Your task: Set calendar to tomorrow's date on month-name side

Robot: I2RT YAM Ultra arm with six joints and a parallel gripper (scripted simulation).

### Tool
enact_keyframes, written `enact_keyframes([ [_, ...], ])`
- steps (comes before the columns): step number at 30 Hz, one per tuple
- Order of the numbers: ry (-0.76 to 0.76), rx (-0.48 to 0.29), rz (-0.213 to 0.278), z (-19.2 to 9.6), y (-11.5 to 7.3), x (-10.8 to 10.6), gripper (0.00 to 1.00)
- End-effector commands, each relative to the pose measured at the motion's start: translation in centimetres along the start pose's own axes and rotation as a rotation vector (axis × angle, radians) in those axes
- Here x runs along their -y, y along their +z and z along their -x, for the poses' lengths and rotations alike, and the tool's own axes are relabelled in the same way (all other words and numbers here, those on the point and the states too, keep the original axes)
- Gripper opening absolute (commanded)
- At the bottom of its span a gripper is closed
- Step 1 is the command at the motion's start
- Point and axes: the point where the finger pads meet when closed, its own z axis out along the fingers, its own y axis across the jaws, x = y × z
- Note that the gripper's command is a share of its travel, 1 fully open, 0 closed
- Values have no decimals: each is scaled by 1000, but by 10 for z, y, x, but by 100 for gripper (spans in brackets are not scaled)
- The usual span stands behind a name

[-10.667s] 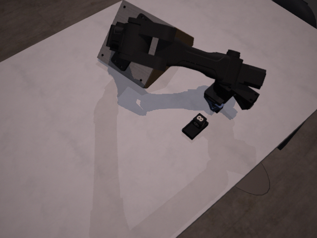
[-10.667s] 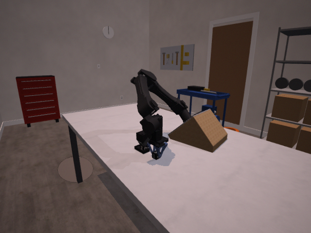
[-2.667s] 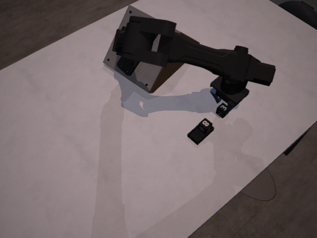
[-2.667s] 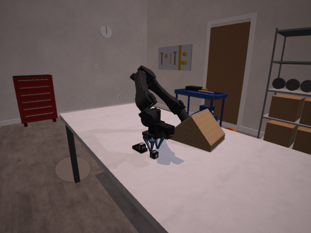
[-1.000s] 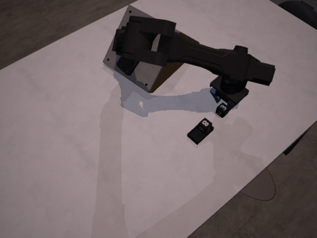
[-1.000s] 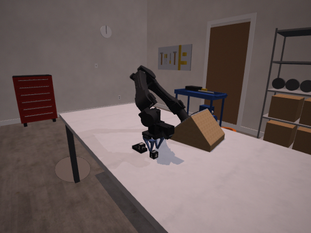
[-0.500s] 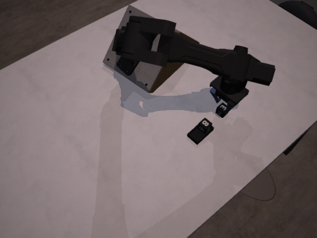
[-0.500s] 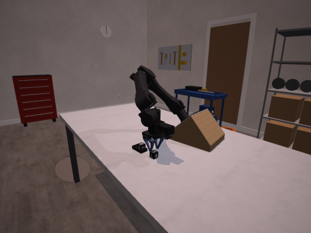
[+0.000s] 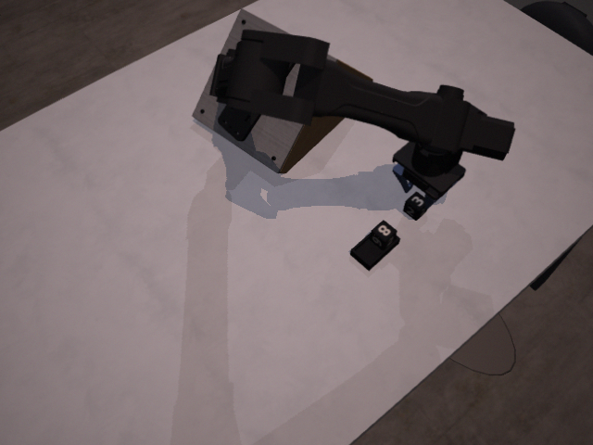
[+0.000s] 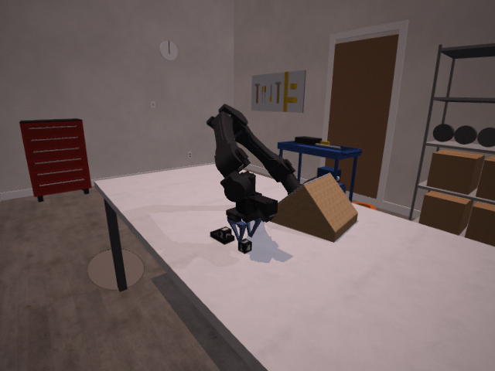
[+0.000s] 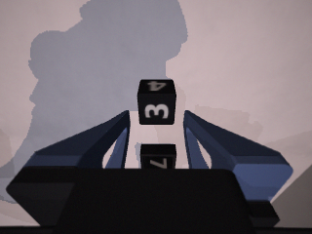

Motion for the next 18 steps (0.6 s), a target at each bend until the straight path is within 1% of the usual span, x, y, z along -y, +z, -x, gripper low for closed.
enact_keyframes([
  [1,0,4,-10,2,-4,2,47],
  [11,0,4,-10,2,-2,2,47],
  [18,0,4,-10,2,6,2,47],
])
